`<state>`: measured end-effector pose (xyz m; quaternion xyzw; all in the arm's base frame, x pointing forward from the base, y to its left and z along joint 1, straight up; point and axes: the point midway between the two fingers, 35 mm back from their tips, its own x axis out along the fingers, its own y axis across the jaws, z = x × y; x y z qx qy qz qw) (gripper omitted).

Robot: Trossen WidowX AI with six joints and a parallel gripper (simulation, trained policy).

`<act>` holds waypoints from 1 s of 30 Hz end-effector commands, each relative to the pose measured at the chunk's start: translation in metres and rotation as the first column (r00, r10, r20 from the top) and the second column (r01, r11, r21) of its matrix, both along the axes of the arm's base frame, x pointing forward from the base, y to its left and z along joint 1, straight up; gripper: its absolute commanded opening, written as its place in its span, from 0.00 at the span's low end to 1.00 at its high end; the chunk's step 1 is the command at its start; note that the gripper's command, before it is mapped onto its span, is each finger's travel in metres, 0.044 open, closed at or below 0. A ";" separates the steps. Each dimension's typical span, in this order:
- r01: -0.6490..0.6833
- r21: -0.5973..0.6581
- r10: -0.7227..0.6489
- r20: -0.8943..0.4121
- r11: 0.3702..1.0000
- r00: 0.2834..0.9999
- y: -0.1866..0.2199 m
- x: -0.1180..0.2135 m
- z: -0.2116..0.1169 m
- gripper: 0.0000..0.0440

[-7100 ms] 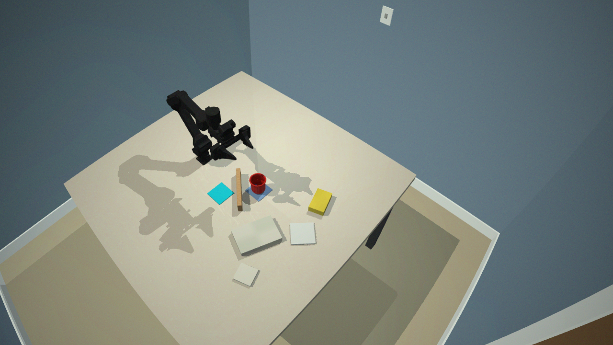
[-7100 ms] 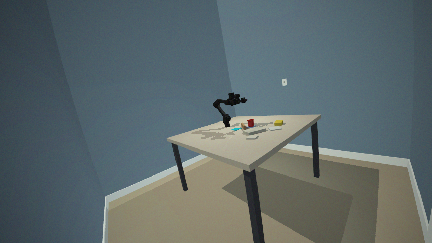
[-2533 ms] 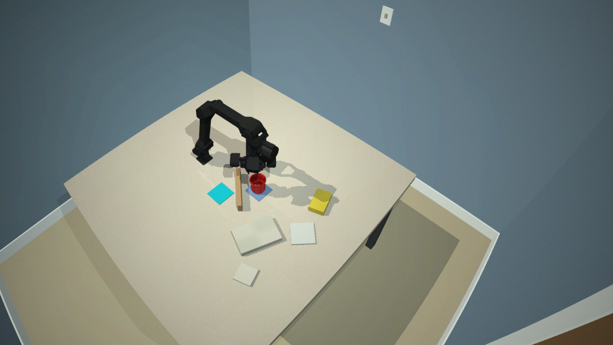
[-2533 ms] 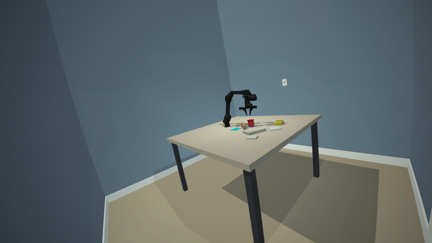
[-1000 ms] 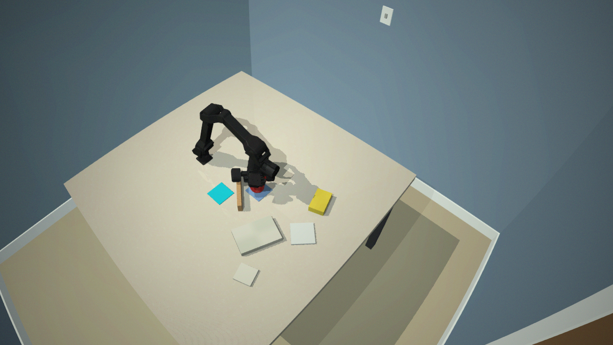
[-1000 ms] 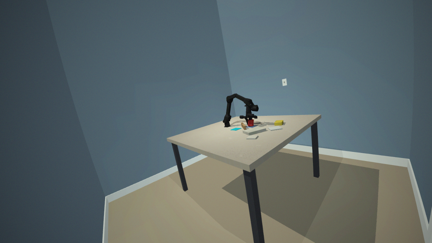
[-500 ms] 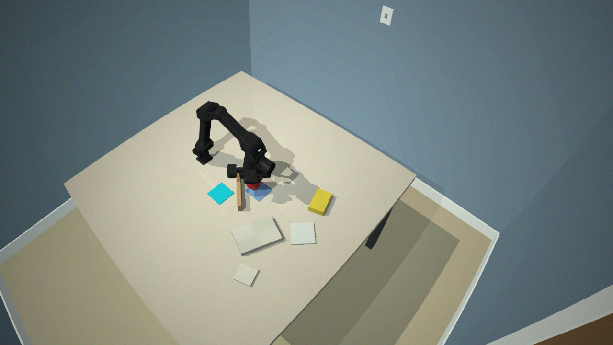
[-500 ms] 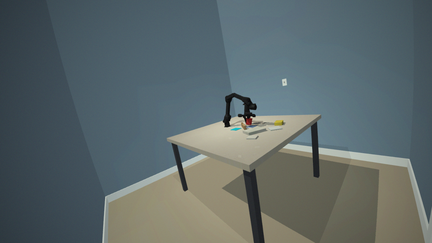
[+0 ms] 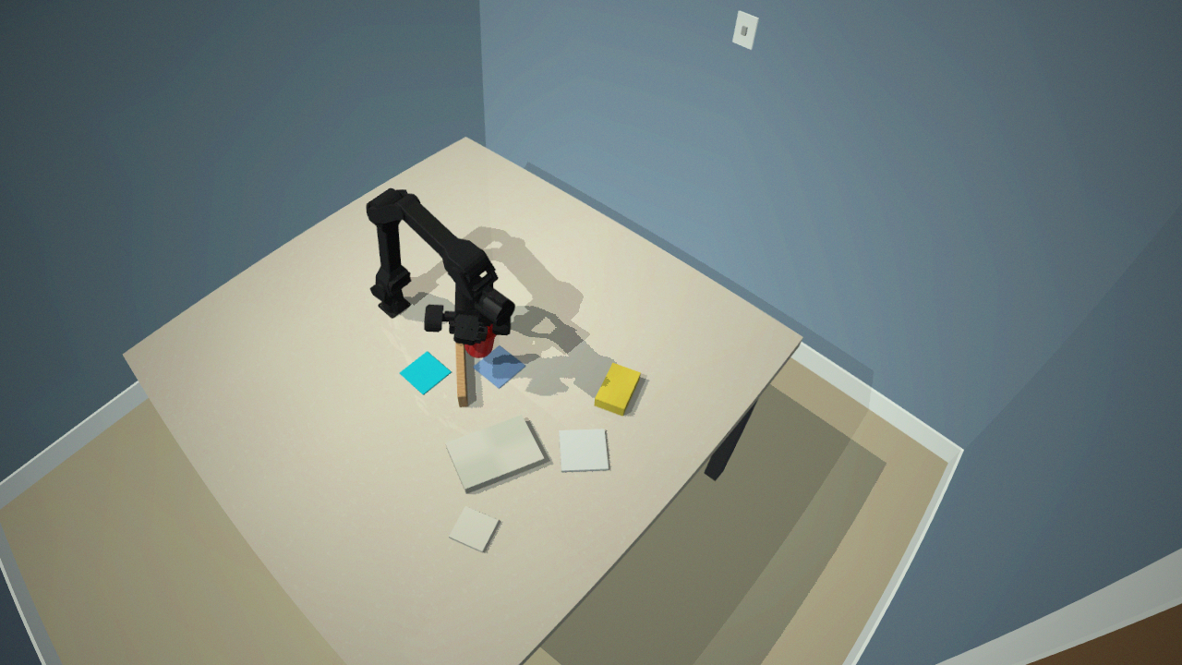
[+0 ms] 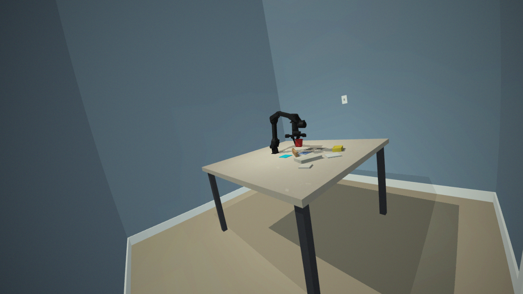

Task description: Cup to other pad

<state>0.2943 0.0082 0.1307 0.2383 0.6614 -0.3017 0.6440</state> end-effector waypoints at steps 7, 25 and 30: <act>0.081 0.007 -0.081 0.066 0.997 0.995 -0.021 -0.003 0.018 0.00; 0.203 0.000 -0.200 0.151 0.979 0.968 -0.062 -0.015 0.023 0.00; 0.233 -0.002 -0.229 0.167 0.973 0.959 -0.071 -0.019 0.020 0.00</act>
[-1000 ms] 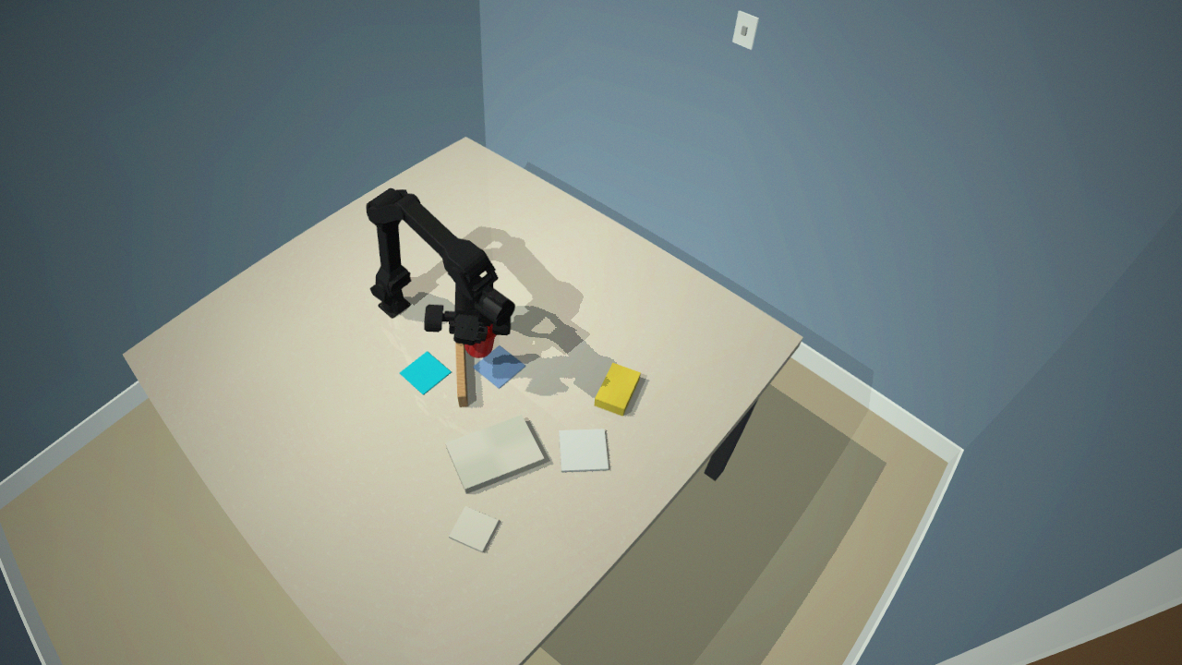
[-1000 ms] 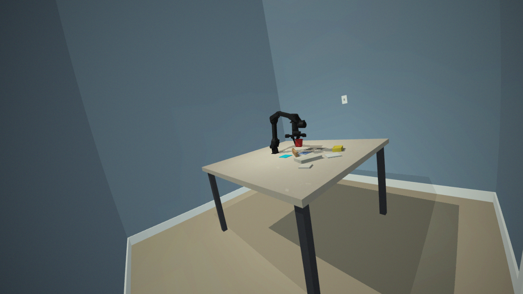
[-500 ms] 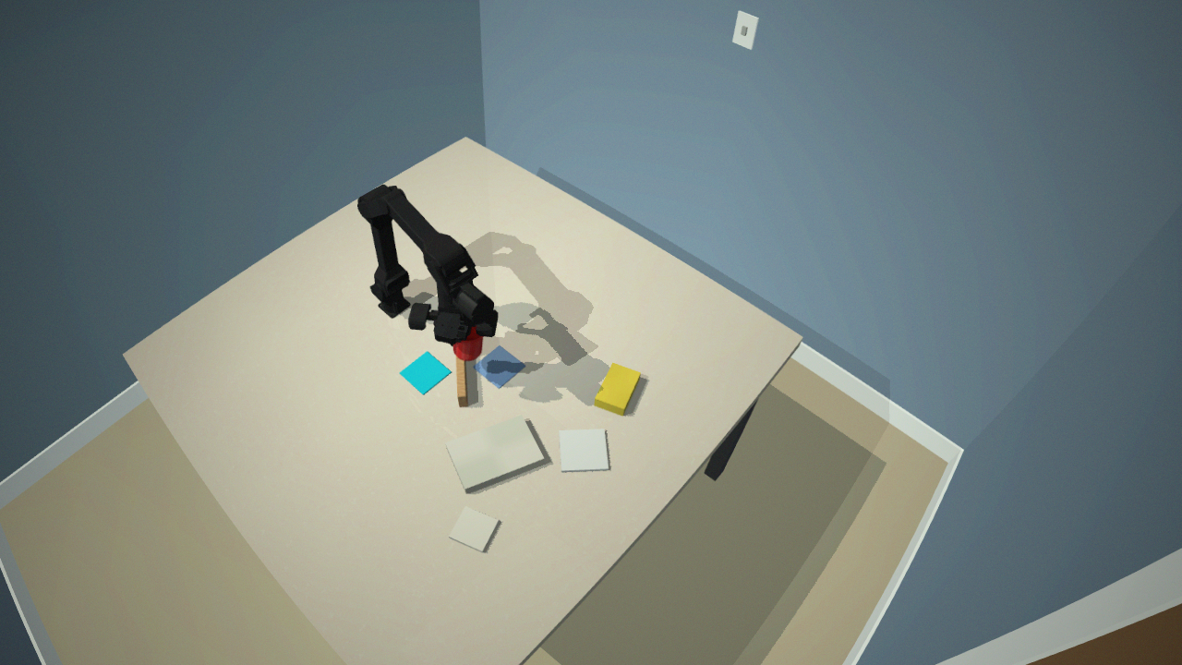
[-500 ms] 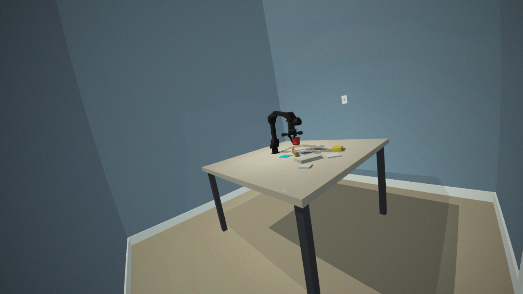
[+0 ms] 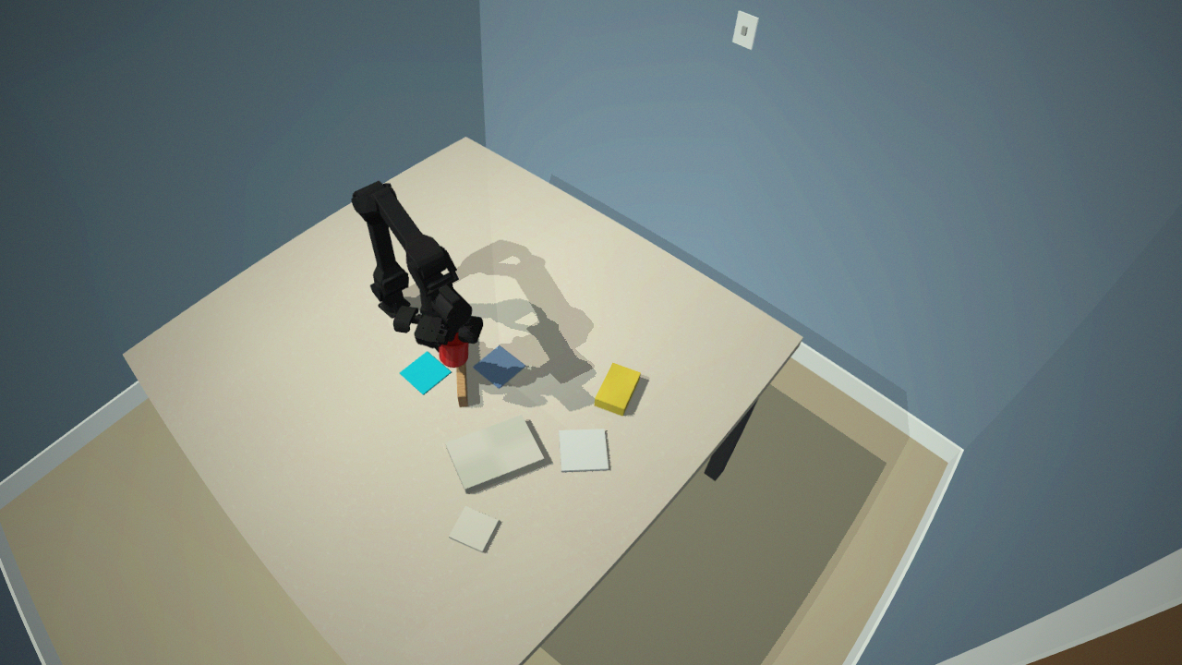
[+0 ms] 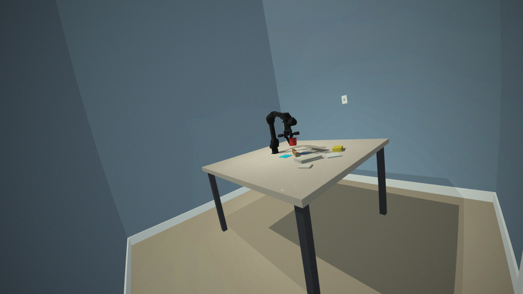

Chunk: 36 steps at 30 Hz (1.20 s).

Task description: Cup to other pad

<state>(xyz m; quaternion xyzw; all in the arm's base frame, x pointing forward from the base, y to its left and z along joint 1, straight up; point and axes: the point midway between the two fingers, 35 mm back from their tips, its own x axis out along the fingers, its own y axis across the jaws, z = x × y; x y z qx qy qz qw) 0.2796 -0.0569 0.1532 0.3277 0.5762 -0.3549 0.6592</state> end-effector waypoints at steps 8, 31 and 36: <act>0.061 -0.014 -0.061 0.026 0.998 0.998 -0.020 -0.012 -0.010 0.00; 0.146 -0.017 -0.145 0.039 0.989 0.989 -0.035 -0.042 -0.059 0.00; 0.156 -0.014 -0.156 0.030 0.988 0.987 -0.033 -0.051 -0.072 0.00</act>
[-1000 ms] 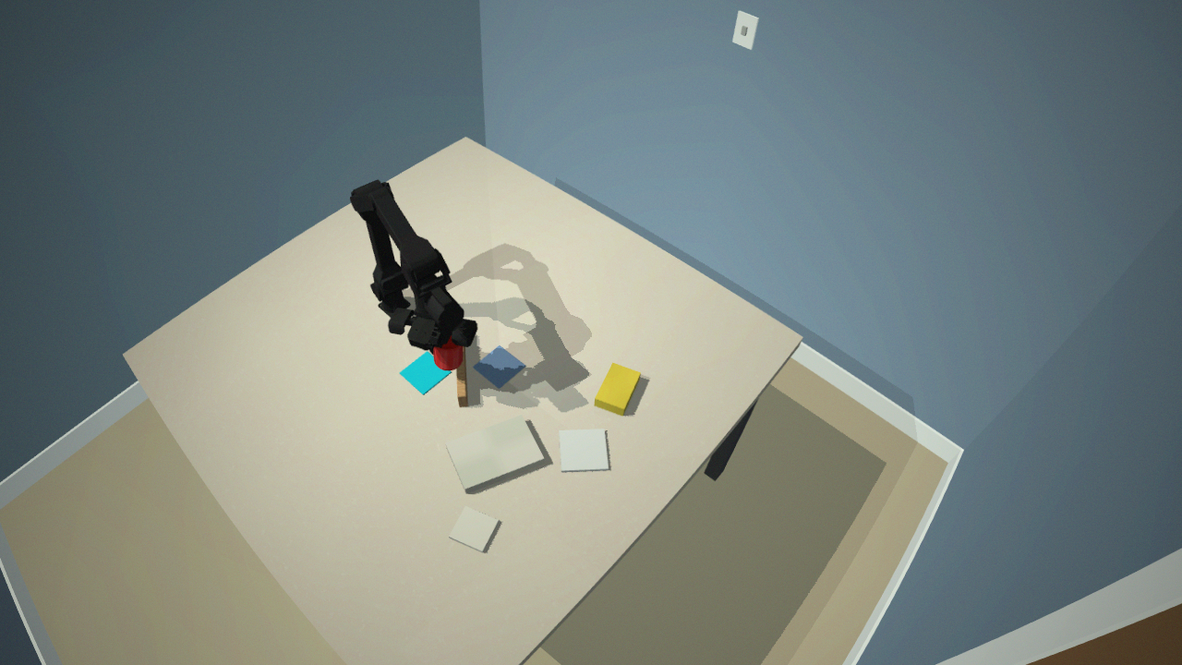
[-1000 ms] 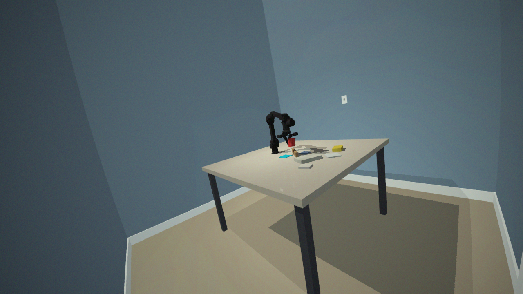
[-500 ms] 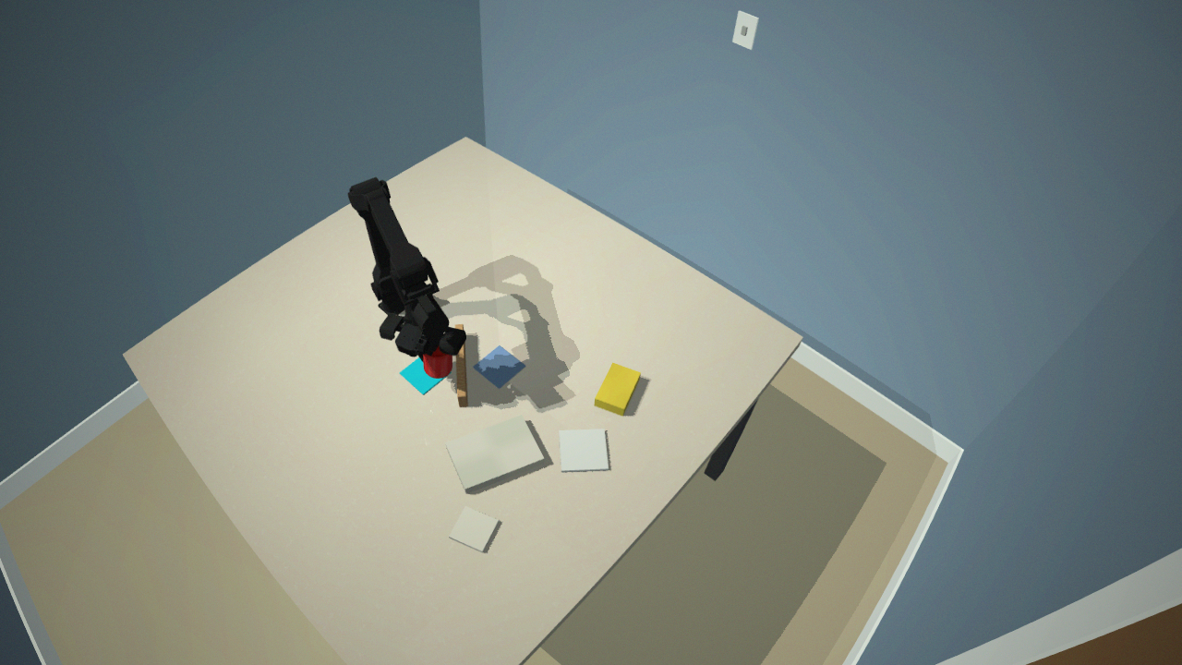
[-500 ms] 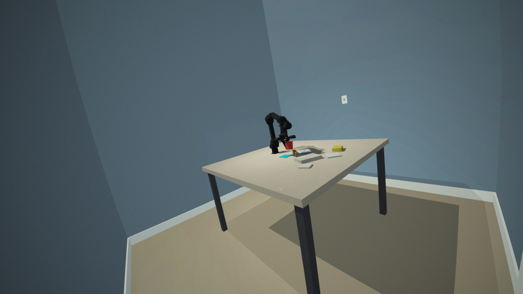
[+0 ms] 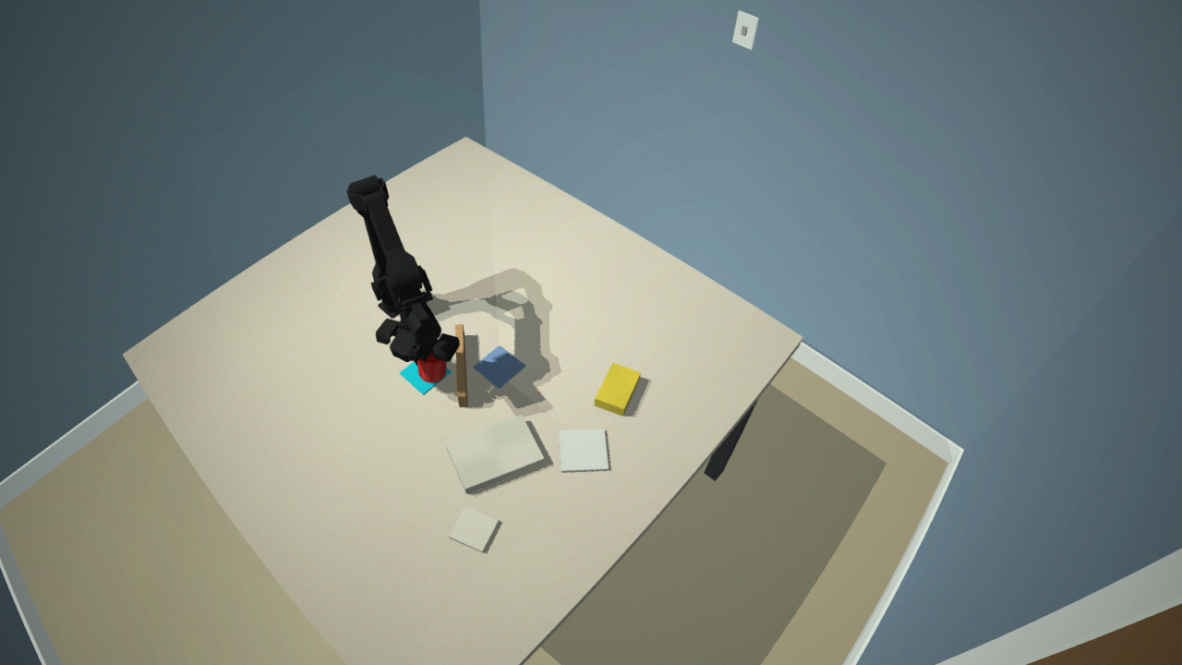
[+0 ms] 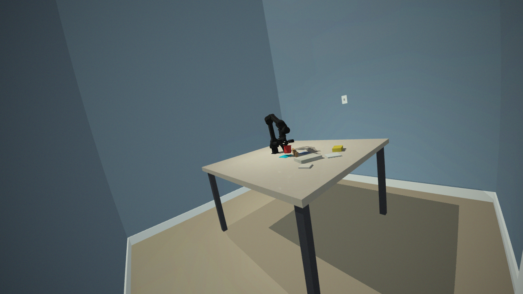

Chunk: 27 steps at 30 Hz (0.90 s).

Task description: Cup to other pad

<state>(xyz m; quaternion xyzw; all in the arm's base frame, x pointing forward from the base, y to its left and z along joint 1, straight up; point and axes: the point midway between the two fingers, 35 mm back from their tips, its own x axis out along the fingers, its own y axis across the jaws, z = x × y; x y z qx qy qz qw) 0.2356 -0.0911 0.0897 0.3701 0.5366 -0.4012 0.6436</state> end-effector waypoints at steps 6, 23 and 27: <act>0.025 0.002 -0.025 -0.021 1.000 0.999 0.003 -0.020 -0.022 0.02; 0.060 -0.011 -0.059 0.102 0.998 0.993 -0.004 -0.021 -0.016 0.39; 0.056 -0.013 -0.054 0.132 0.998 0.990 -0.004 -0.023 -0.012 0.42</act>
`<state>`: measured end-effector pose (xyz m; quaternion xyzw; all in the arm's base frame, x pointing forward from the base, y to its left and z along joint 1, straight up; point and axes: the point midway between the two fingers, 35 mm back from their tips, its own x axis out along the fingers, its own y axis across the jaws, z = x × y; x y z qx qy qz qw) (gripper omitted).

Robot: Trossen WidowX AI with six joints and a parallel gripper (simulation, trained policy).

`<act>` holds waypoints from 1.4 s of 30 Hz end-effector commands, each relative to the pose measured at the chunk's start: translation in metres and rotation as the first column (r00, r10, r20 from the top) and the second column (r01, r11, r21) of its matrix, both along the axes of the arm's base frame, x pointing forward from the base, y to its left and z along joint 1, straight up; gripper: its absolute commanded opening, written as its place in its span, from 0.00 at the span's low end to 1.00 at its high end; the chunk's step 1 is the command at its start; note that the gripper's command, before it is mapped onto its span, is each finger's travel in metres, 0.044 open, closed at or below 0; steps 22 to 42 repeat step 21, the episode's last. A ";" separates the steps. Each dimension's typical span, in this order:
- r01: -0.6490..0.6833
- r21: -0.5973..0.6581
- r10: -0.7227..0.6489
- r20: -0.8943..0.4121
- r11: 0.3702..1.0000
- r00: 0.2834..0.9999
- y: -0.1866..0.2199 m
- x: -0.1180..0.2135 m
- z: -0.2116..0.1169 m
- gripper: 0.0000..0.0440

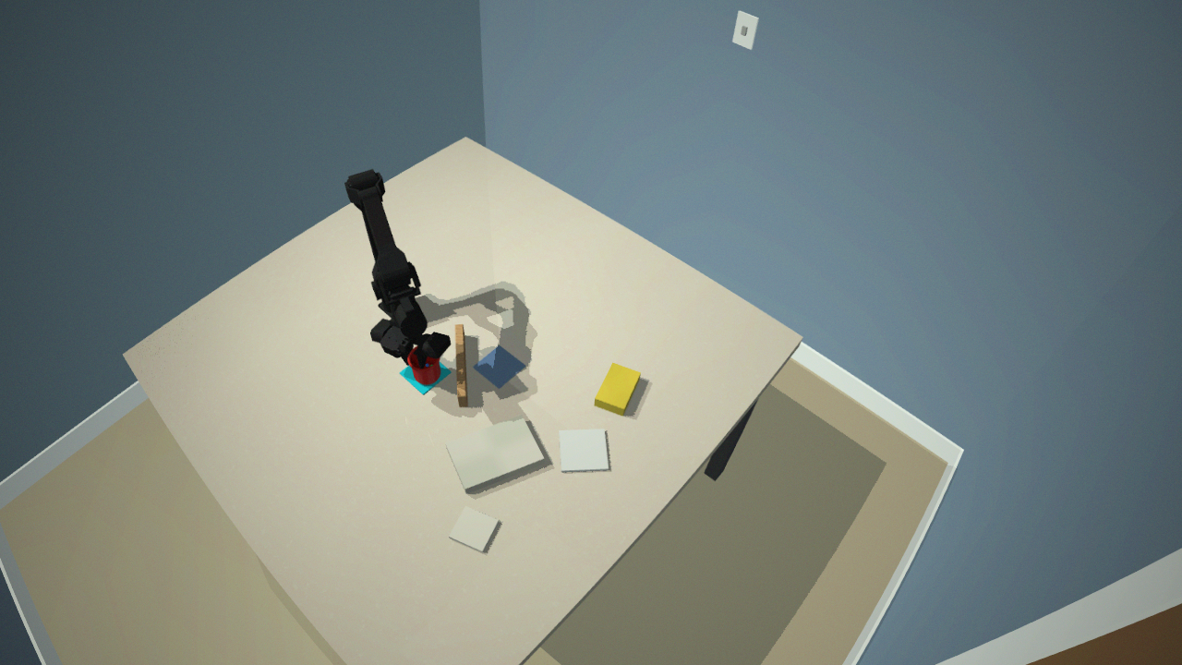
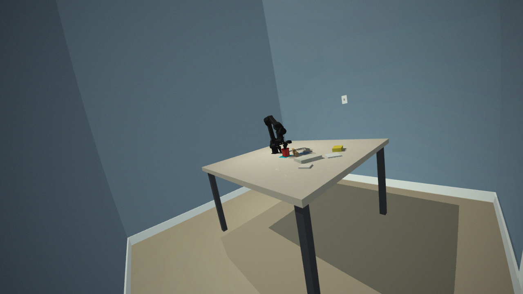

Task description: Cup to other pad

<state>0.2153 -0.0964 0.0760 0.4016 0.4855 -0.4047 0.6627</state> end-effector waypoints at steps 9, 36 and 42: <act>-0.009 -0.010 0.009 0.086 1.000 0.996 0.002 -0.006 0.011 0.54; 0.004 -0.034 0.002 0.163 0.999 0.987 -0.001 -0.012 0.033 0.69; 0.004 -0.034 0.002 0.163 0.999 0.987 -0.001 -0.012 0.033 0.69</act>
